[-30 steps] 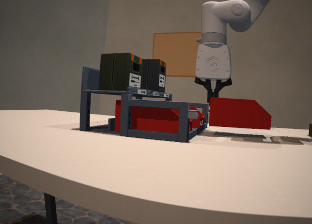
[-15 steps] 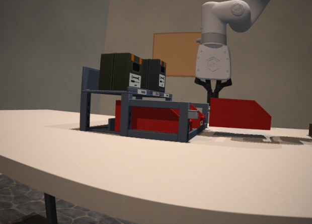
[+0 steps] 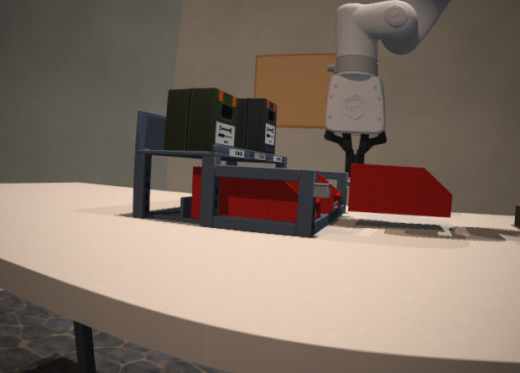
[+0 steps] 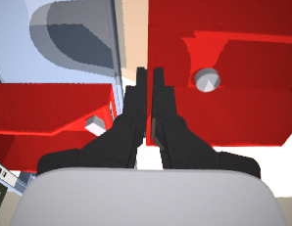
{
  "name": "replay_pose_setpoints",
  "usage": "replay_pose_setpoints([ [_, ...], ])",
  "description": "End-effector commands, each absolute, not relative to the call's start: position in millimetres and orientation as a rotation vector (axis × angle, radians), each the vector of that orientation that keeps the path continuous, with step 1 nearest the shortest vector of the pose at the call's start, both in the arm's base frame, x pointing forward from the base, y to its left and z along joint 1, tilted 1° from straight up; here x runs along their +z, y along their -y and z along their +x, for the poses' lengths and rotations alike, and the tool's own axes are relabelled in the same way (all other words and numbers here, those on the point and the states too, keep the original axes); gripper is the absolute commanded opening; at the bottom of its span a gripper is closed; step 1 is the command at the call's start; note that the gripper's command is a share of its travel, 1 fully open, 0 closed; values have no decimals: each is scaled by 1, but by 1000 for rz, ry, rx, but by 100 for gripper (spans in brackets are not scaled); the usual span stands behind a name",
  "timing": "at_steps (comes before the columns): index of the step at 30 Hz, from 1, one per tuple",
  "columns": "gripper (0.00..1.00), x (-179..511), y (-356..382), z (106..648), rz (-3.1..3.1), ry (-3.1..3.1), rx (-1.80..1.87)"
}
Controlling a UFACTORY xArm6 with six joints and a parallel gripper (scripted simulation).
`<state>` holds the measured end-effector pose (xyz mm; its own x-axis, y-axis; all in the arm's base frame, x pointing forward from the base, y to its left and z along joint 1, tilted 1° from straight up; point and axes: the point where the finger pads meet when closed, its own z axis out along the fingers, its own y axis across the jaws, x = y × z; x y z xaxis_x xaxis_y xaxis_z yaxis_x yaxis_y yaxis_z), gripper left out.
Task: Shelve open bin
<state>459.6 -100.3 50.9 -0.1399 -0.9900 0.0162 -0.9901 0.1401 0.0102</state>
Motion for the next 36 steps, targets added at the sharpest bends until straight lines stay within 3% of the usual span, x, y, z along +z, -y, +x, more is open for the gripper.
replay_pose_setpoints([
  [1,0,52,101,461,2049,2360,10],
  [36,0,52,103,481,2049,2360,10],
])
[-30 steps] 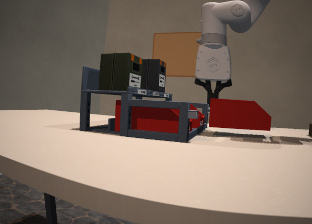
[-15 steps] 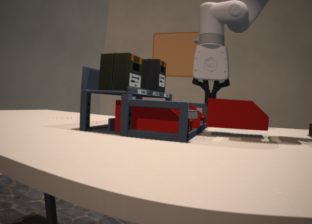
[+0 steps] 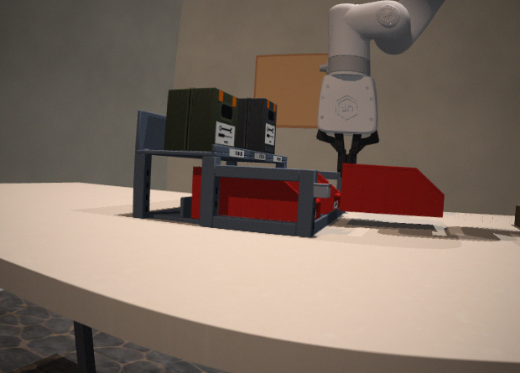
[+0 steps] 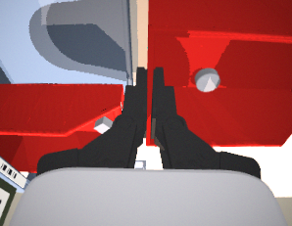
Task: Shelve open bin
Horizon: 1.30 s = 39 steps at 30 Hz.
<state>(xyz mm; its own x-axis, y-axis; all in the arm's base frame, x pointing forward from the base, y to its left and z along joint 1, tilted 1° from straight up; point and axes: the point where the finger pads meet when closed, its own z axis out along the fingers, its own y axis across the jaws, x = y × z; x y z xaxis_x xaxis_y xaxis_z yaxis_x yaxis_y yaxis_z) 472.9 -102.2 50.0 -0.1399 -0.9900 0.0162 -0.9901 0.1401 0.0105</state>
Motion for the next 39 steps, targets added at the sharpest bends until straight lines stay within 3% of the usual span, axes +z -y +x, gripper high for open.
replay_pose_setpoints([
  [1,0,52,103,481,2049,2360,10],
  [39,0,52,106,500,2050,2360,10],
])
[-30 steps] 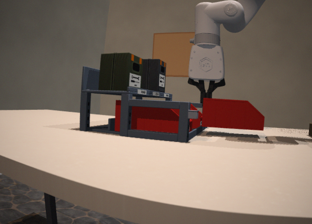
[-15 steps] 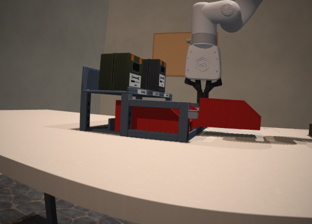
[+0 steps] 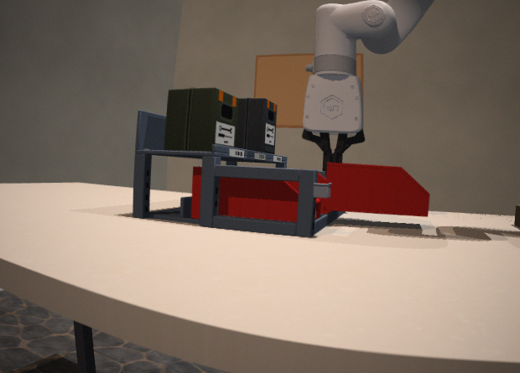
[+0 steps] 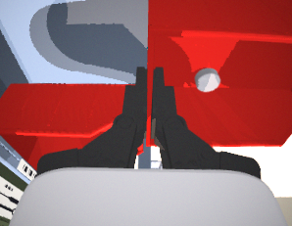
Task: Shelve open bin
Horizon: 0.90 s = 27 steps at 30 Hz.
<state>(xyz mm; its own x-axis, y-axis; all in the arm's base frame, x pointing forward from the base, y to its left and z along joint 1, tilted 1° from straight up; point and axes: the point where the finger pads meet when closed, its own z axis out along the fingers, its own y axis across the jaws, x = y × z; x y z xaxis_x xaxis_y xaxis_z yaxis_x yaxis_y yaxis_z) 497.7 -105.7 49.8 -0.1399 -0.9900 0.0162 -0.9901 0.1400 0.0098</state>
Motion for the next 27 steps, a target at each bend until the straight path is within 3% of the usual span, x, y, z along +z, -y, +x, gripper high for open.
replay_pose_setpoints([
  [1,0,52,106,500,2050,2360,10],
  [27,0,52,108,516,2050,2360,11],
])
